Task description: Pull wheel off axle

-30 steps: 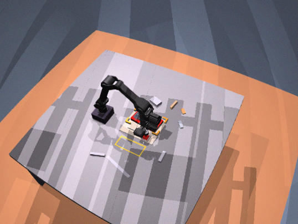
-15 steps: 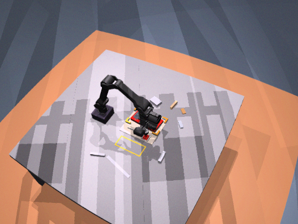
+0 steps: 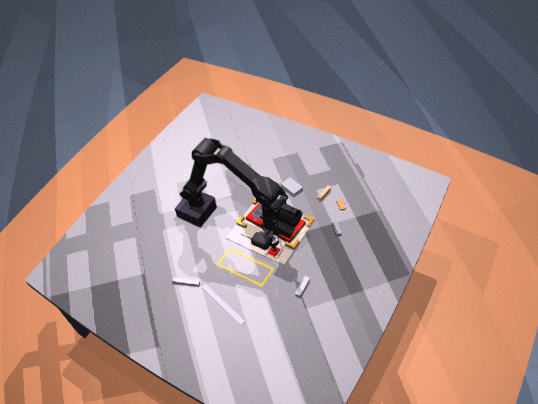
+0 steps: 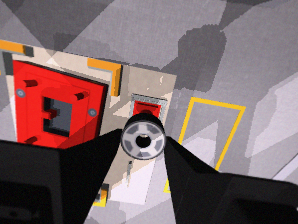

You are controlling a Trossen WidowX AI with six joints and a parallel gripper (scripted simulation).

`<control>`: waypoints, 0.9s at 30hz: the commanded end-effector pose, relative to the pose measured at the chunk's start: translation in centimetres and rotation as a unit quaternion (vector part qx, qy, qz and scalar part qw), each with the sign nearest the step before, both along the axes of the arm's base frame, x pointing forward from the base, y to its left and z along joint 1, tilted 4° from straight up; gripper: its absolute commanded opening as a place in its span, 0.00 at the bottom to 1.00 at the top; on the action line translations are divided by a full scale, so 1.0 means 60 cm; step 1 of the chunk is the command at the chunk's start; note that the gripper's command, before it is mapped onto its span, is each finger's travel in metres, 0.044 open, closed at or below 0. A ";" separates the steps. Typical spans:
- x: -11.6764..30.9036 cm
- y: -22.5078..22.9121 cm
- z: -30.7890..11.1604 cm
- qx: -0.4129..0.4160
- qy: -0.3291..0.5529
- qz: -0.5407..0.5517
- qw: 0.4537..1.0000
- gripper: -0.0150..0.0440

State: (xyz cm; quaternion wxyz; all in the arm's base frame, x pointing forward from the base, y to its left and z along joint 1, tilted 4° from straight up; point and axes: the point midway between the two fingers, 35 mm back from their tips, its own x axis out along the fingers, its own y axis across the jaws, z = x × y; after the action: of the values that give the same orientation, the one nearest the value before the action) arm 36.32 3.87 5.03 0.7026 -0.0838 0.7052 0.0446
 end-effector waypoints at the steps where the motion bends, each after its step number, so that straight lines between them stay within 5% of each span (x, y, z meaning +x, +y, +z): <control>1: 0.001 0.000 0.011 -0.001 -0.003 -0.002 1.000 0.25; 13: -0.004 -0.002 0.046 0.000 0.003 0.000 1.000 0.25; 27: -0.032 -0.110 0.062 -0.003 0.000 -0.001 1.000 0.25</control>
State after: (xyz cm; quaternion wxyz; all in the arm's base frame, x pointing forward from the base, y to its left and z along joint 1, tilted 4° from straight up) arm 34.80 -1.48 8.26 0.6988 -0.0815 0.7094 0.0431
